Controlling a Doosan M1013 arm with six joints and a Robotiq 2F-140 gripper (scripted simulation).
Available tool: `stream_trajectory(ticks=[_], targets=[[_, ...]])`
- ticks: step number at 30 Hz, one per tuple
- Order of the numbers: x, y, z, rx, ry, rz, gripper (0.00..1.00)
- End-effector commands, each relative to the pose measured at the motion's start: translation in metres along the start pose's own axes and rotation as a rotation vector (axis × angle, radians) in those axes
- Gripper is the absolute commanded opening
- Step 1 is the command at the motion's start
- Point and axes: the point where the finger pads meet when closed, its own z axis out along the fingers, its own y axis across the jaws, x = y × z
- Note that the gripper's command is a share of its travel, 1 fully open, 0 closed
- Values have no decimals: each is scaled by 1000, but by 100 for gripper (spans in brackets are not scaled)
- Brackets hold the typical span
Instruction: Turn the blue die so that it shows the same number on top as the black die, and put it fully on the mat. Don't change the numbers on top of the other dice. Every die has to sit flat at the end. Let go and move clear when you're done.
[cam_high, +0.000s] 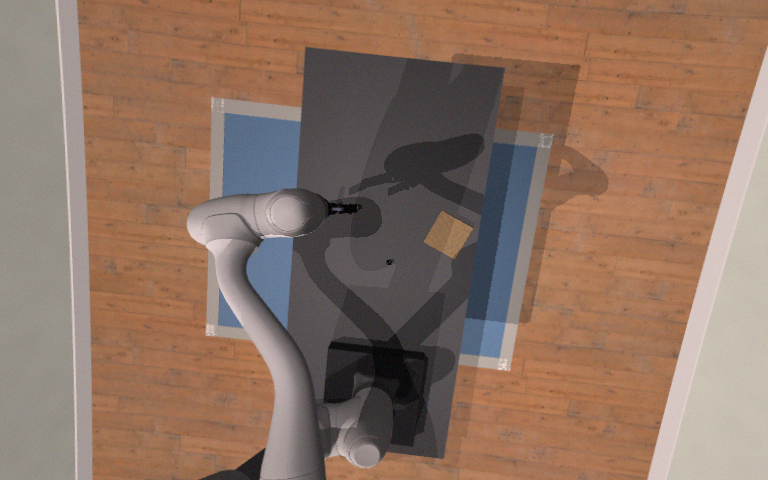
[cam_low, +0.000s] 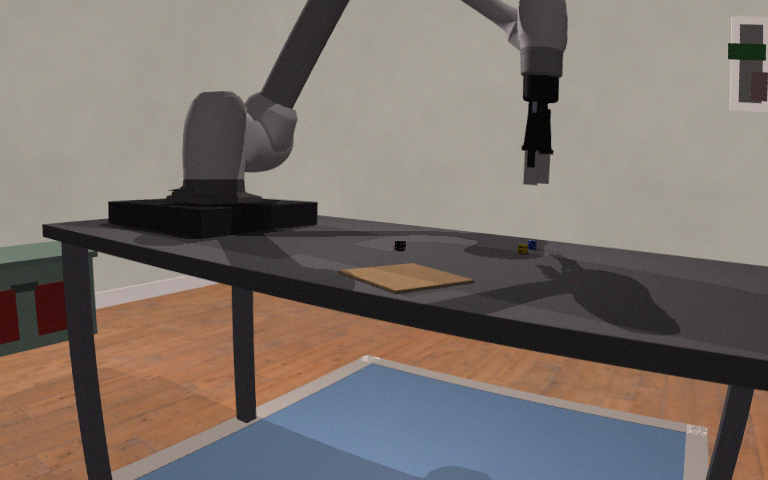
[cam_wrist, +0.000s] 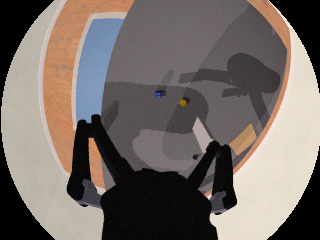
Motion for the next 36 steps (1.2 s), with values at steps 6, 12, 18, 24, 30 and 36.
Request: stream_trajectory(ticks=[6,12,18,24,30,36], targets=[[1,0,4,-6,2,343,100],[1,0,6,-6,3,523,100],[2,0,10,-6,3,775,100],[2,0,12,-5,4,975,100],[2,0,15,-5,5,1200,100],[3,0,18,-5,5,1421,100]])
